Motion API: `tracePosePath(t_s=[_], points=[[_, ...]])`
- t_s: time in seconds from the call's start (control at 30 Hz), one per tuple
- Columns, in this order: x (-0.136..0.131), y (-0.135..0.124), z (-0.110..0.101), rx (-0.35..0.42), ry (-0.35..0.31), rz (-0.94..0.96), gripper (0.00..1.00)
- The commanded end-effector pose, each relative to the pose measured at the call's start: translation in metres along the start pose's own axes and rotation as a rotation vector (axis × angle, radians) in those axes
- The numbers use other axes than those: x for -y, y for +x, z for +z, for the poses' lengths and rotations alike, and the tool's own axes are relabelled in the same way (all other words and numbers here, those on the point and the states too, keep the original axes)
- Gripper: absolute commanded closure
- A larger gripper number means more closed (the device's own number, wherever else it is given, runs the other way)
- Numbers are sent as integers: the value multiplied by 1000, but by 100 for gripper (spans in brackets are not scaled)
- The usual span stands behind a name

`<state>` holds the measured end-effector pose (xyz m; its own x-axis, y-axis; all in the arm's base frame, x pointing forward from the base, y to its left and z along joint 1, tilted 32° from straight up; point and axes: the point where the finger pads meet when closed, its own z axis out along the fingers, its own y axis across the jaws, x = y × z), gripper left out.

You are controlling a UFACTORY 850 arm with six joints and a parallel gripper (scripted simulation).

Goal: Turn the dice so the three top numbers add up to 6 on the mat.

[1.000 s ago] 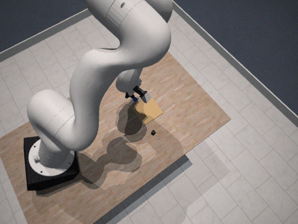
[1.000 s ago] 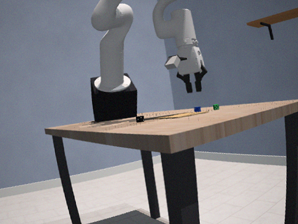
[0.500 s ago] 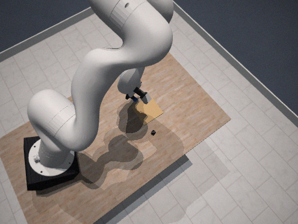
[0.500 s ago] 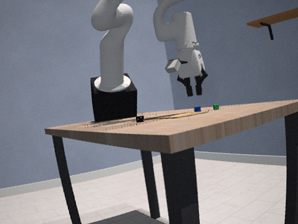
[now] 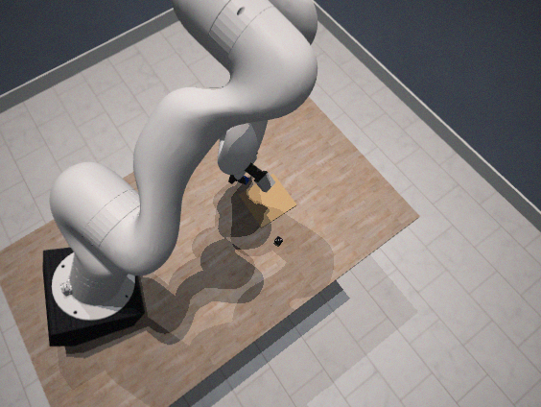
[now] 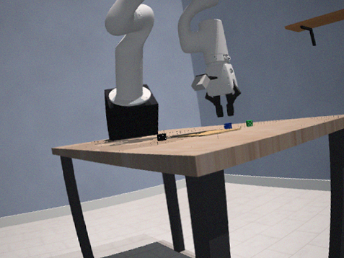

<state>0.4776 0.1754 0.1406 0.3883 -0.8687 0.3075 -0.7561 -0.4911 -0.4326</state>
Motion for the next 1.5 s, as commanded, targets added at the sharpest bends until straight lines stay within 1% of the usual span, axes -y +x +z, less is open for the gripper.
tracePosePath(t_s=[0.0, 0.47, 1.47], points=[[1, 0, 7, 0, 2, 0, 64], [0, 0, 16, 0, 2, 0, 64], [0, 0, 16, 0, 2, 0, 64]])
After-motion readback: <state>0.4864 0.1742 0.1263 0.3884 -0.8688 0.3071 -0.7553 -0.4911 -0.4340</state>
